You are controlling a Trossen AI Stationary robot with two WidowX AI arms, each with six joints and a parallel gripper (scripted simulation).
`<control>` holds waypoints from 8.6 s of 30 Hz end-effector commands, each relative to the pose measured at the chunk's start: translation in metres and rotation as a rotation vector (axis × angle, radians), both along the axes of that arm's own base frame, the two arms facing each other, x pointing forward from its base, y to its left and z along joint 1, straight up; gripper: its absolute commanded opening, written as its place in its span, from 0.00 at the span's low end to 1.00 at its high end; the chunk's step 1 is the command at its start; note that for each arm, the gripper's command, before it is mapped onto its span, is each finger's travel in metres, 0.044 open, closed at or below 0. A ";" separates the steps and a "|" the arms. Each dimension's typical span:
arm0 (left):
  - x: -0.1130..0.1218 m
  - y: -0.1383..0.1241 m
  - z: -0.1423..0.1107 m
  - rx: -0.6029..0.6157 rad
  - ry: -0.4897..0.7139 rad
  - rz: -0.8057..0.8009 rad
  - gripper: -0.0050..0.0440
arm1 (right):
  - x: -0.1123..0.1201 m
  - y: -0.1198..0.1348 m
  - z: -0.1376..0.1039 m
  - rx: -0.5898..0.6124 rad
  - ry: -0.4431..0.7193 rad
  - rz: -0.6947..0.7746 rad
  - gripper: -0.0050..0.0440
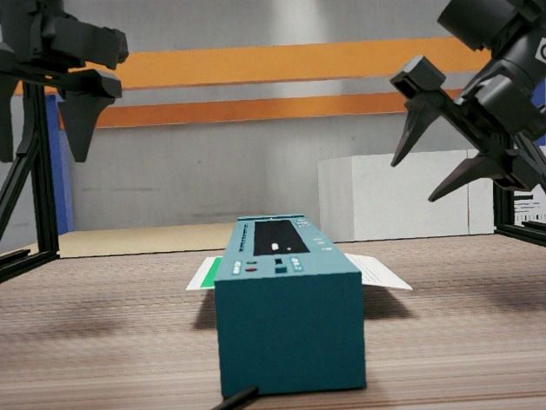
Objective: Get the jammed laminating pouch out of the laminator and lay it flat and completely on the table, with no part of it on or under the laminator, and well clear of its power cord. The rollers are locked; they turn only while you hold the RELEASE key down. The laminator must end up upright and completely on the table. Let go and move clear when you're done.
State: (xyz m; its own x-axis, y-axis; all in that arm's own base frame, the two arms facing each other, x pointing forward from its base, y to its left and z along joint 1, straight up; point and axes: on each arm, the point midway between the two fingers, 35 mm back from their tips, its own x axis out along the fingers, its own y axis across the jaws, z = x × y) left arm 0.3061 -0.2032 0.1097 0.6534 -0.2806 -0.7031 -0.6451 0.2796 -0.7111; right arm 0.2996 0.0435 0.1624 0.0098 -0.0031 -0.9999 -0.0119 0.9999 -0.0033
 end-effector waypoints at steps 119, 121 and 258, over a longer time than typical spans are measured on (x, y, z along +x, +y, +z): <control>0.000 0.000 0.008 0.000 0.000 0.000 0.65 | 0.125 0.219 -0.017 -0.784 -0.179 3.299 0.00; 0.000 0.000 0.008 0.000 0.000 0.000 0.65 | 0.126 0.220 -0.018 -0.801 -0.169 3.334 0.00; 0.000 0.000 0.008 0.000 0.000 0.000 0.65 | 0.128 0.222 -0.049 -0.820 -0.159 3.368 0.00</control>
State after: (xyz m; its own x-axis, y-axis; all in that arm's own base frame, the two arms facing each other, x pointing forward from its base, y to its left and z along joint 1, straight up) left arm 0.3038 -0.2014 0.1096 0.6404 -0.2706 -0.7188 -0.6580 0.2895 -0.6952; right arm 0.4279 0.2642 0.0932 0.3997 0.1471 -0.9048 0.3434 -0.9392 -0.0010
